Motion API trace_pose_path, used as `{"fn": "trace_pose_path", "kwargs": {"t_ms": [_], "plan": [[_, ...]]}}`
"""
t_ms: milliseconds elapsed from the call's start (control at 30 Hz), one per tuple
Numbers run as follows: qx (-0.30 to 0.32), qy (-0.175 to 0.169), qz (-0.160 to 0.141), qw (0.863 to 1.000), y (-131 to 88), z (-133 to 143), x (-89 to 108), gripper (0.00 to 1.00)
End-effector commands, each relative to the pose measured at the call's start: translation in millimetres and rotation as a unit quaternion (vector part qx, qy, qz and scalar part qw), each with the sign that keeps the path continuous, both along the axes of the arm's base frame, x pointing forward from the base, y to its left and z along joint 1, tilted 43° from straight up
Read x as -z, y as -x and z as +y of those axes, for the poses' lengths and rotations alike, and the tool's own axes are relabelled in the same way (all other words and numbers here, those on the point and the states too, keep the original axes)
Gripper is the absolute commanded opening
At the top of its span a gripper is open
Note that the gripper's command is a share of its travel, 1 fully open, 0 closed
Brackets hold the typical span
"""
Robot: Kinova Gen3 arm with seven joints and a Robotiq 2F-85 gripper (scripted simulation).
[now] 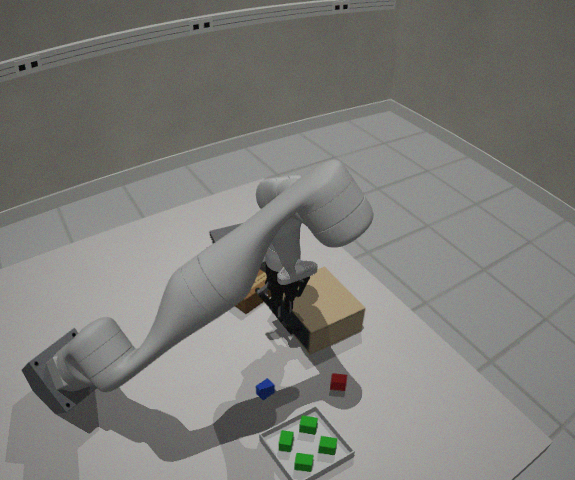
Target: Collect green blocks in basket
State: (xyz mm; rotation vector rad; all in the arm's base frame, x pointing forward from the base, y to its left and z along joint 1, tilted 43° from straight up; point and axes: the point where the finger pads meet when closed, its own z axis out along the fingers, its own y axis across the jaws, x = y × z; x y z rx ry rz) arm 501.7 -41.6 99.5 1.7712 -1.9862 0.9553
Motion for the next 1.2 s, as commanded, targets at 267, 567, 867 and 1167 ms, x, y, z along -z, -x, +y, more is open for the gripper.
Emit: {"fn": "trace_pose_path", "kwargs": {"t_ms": [267, 567, 867, 1167], "plan": [[-0.002, -0.003, -0.002, 1.0, 7, 31, -33.1, 0.3], [-0.002, -0.003, -0.002, 1.0, 11, 45, -48.4, 0.3], [-0.002, -0.003, -0.002, 1.0, 14, 54, -58.7, 0.3], [-0.002, -0.003, -0.002, 1.0, 14, 55, -60.3, 0.3]]}}
